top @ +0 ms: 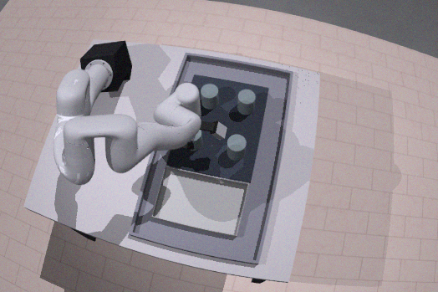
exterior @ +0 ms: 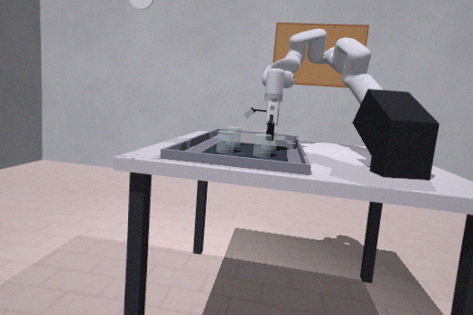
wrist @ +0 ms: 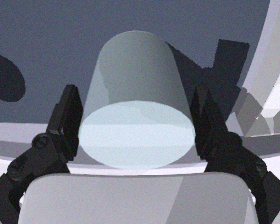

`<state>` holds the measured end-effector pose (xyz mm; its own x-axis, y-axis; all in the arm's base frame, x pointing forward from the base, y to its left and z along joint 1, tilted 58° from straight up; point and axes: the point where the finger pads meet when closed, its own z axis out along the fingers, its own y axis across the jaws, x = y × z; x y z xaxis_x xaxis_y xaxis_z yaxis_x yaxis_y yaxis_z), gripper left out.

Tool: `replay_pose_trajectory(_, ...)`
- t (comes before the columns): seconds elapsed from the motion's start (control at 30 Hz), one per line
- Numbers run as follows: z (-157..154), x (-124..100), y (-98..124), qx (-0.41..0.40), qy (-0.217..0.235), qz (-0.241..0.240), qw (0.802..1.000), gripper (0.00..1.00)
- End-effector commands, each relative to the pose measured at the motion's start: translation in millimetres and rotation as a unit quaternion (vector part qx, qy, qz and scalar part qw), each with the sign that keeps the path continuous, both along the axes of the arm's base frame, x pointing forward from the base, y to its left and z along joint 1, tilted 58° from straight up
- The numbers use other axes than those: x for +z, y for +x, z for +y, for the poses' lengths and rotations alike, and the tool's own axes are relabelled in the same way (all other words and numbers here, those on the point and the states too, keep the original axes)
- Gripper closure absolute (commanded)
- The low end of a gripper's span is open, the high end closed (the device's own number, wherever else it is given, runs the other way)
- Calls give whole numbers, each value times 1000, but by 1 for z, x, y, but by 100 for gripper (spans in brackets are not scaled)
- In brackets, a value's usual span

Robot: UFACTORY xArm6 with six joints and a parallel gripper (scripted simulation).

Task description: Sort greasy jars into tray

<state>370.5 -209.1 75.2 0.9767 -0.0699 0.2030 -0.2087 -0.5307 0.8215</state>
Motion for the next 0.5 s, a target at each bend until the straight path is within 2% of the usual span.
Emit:
replay_pose_trajectory(0.0,1,0,1,1,0,-1,1000,8)
replay_pose_trajectory(0.1,1,0,1,1,0,-1,1000,8)
replay_pose_trajectory(0.13,1,0,1,1,0,-1,1000,11)
replay_pose_trajectory(0.47,1,0,1,1,0,-1,1000,11)
